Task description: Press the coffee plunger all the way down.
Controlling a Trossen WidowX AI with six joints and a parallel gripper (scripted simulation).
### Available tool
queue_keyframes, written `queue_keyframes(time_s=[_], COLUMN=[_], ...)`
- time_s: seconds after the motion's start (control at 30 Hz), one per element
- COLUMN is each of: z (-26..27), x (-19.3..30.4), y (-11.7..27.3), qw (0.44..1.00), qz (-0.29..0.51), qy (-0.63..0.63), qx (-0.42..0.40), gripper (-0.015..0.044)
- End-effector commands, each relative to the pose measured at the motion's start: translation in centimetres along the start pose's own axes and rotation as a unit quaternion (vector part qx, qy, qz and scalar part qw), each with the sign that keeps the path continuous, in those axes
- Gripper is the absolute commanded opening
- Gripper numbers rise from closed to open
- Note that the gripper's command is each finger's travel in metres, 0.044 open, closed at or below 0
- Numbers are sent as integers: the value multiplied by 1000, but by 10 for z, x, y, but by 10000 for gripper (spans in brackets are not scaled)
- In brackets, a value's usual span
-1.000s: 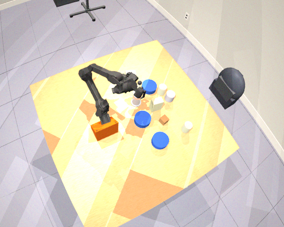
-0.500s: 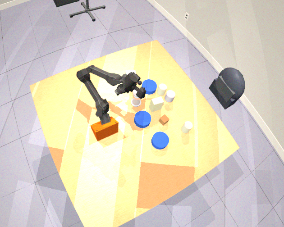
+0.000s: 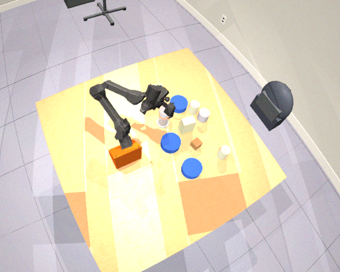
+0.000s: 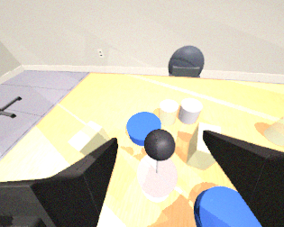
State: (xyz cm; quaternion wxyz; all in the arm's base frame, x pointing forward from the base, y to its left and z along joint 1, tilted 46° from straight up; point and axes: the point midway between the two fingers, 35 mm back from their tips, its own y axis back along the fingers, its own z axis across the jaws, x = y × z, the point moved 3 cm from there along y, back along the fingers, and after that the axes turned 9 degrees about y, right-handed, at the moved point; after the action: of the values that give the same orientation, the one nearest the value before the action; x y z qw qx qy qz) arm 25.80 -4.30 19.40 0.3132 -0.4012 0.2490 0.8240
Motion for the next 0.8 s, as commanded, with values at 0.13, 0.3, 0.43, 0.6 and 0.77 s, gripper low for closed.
queue_keyframes(time_s=[0.13,0.3,0.43,0.6,0.77], z=[1,1,1,1,1], x=[0,0,0,0,2], y=[-1,-1,-1,-1,-3], qw=[1000,1000,1000,1000,1000], qz=[-2,-2,-2,-2,-1], qy=[-1,-1,-1,-1,-1], qx=[1,1,1,1,2], gripper=[230,123,123,123,123])
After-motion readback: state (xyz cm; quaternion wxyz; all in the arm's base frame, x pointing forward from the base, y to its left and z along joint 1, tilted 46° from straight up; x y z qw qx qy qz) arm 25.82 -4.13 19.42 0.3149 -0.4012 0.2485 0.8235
